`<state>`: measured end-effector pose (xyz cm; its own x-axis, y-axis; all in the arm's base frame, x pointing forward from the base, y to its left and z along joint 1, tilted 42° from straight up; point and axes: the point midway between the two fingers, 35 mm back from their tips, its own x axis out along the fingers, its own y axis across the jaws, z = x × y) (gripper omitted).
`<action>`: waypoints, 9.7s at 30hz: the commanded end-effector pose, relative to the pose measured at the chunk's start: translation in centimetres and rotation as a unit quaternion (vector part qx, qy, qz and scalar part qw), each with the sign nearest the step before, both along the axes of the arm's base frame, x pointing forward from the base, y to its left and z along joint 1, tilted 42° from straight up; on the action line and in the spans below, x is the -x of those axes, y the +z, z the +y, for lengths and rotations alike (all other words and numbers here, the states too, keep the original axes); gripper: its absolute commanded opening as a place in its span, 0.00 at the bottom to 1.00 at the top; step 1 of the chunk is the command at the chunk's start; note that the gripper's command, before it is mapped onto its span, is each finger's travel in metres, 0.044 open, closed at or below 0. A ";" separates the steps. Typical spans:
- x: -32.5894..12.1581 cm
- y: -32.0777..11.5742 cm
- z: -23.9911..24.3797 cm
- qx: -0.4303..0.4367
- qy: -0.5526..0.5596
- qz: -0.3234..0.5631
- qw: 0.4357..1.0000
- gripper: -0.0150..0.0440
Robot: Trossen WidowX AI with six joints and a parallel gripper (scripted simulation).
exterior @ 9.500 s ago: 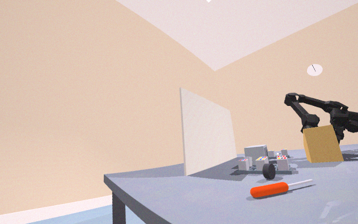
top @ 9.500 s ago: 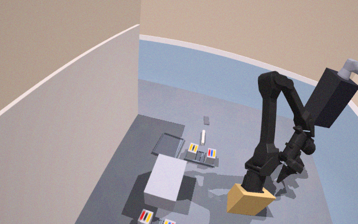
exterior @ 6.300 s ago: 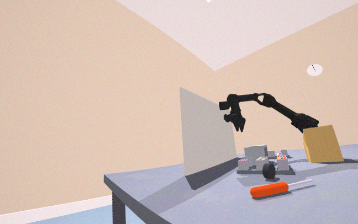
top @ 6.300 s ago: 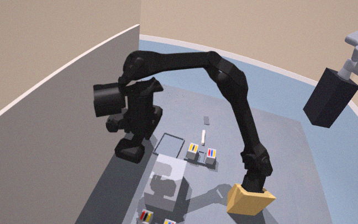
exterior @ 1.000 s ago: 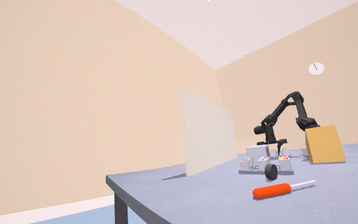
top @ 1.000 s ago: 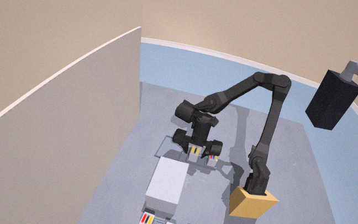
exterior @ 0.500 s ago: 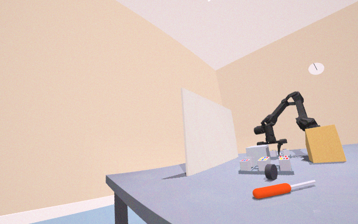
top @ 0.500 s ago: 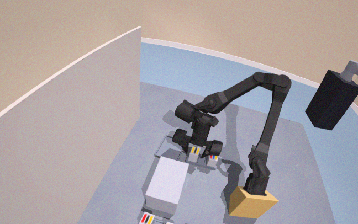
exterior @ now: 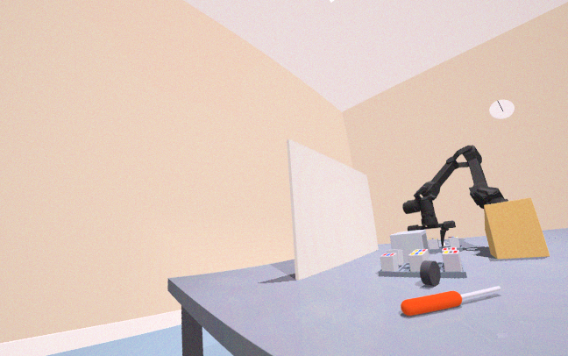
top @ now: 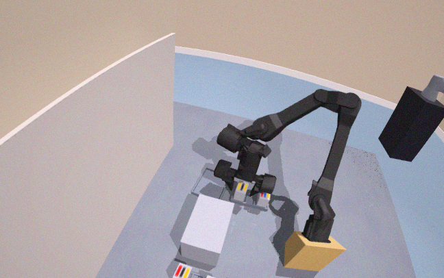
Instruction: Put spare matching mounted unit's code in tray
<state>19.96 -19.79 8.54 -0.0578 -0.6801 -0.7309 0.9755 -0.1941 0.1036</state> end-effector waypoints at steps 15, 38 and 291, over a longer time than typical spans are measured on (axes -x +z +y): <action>0.0 -0.1 0.1 -0.002 0.002 0.002 1.000 0.76; 0.0 -0.1 0.1 -0.002 0.002 0.002 1.000 0.76; -10.4 3.6 -0.7 -0.005 0.002 -0.002 1.000 0.25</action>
